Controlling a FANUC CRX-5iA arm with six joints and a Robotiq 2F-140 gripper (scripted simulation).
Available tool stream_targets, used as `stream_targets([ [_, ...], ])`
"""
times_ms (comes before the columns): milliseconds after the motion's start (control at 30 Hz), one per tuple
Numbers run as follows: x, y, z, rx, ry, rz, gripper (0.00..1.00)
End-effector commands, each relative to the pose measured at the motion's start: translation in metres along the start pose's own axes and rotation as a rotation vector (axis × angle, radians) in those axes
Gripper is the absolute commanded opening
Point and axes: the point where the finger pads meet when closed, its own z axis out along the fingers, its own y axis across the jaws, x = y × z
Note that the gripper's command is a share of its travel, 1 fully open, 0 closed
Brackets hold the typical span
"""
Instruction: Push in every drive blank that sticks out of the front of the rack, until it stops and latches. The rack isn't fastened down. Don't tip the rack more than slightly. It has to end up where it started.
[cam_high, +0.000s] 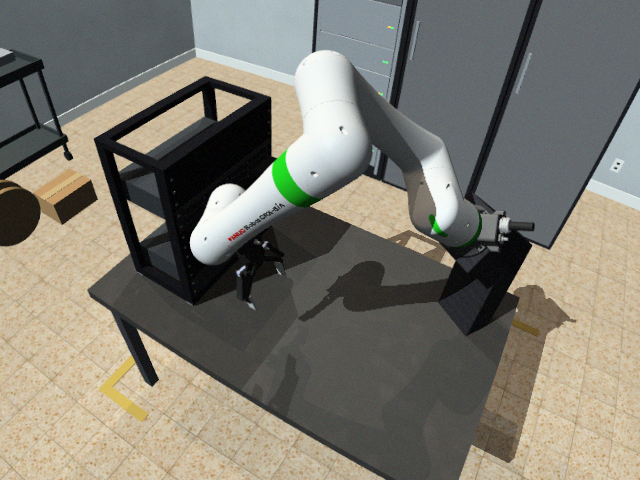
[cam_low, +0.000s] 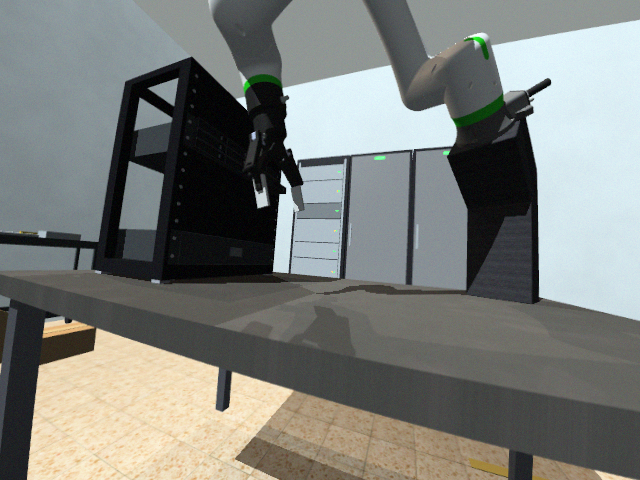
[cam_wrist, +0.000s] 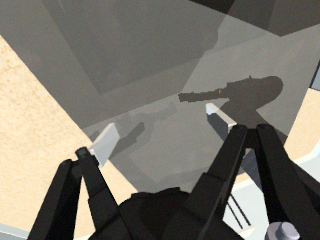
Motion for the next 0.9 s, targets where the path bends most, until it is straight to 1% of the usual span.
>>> stream_targets([
  [0, -0.021, 0.018, 0.015, 0.0, -0.06, 0.105, 1.0],
  [33, -0.026, 0.021, 0.018, -0.001, -0.073, 0.129, 1.0],
  [100, -0.026, 0.021, 0.018, -0.001, -0.073, 0.129, 1.0],
  [533, -0.098, 0.06, 0.055, -0.004, -0.264, 0.484, 1.0],
  [600, -0.11, 0.064, 0.059, -0.004, -0.296, 0.544, 1.0],
  [667, -0.11, 0.064, 0.059, -0.004, -0.296, 0.544, 1.0],
  [867, -0.146, 0.072, 0.069, -0.002, -0.394, 0.733, 1.0],
])
